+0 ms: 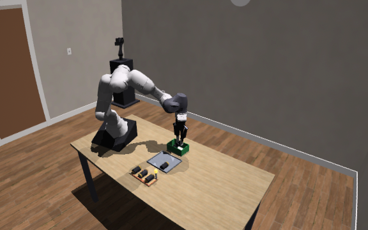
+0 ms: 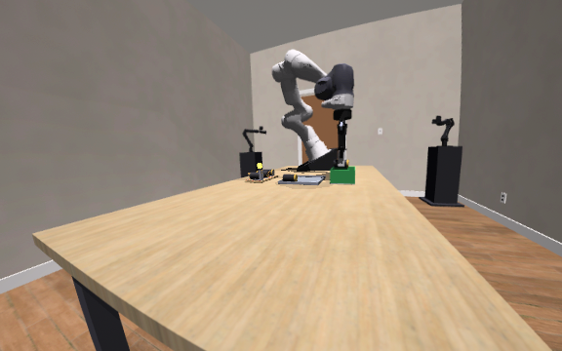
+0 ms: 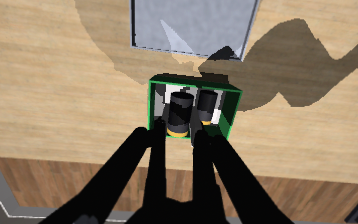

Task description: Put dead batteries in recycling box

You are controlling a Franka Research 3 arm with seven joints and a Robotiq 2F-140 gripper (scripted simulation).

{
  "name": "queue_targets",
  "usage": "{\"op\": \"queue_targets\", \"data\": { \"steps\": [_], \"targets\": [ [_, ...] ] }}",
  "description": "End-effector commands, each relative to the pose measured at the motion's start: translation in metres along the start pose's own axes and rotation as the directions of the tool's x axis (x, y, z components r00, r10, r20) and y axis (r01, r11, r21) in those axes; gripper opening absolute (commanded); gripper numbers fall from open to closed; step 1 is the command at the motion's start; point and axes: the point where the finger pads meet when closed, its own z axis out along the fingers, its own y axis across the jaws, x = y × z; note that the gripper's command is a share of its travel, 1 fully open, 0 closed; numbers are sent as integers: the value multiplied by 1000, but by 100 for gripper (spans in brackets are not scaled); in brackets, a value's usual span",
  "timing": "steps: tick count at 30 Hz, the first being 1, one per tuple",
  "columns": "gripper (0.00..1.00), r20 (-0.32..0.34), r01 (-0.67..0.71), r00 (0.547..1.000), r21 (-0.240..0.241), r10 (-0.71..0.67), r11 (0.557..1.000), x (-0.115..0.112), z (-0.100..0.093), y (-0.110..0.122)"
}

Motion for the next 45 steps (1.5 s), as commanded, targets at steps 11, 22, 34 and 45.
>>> {"op": "queue_targets", "data": {
  "steps": [11, 22, 34, 45],
  "targets": [
    [16, 22, -14, 1000, 20, 13, 1000, -6, -5, -7],
    [16, 22, -14, 1000, 20, 13, 1000, -6, -5, -7],
    [16, 22, -12, 1000, 20, 12, 1000, -6, -5, -7],
    [16, 22, 2, 1000, 20, -3, 1000, -6, -5, -7]
  ]
}}
